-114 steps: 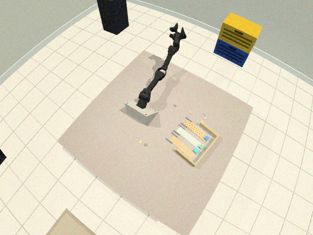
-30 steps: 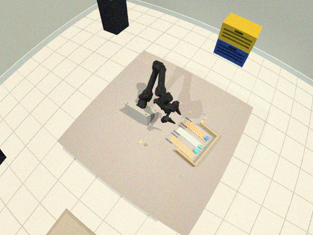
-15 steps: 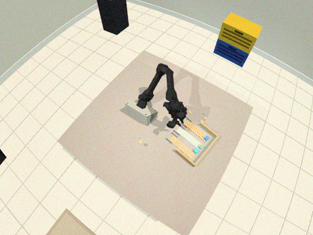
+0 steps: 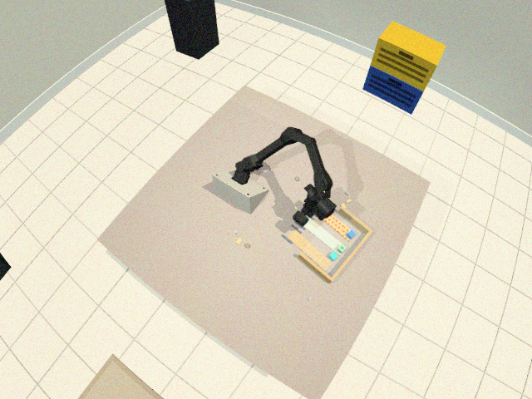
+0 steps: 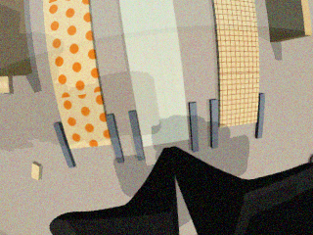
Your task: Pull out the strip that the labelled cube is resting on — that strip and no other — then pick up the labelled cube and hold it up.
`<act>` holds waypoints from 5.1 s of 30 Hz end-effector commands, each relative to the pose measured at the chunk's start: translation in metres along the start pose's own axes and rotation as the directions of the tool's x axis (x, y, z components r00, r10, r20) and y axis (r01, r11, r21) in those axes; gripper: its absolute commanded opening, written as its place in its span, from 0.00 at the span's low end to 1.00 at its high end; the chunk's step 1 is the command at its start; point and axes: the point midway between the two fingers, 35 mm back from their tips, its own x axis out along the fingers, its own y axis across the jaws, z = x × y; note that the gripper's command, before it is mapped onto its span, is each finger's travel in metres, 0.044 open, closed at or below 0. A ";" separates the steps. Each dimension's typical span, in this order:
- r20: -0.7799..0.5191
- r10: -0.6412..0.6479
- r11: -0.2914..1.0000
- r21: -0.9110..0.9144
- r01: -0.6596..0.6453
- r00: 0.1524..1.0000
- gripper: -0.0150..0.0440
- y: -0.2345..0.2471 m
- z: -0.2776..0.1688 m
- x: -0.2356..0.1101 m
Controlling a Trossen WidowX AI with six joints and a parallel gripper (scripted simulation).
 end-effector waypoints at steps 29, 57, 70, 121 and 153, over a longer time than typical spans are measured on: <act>-0.027 -0.009 1.000 -0.002 0.009 1.000 0.25 -0.001 0.001 0.043; -0.027 -0.006 1.000 -0.002 0.006 1.000 0.25 -0.003 0.000 0.069; -0.027 -0.006 1.000 -0.002 0.006 1.000 0.25 -0.003 0.000 0.070; -0.029 -0.006 1.000 0.000 0.006 1.000 0.25 -0.004 -0.041 0.073; -0.031 -0.006 1.000 0.002 0.006 0.999 0.25 -0.004 -0.091 0.073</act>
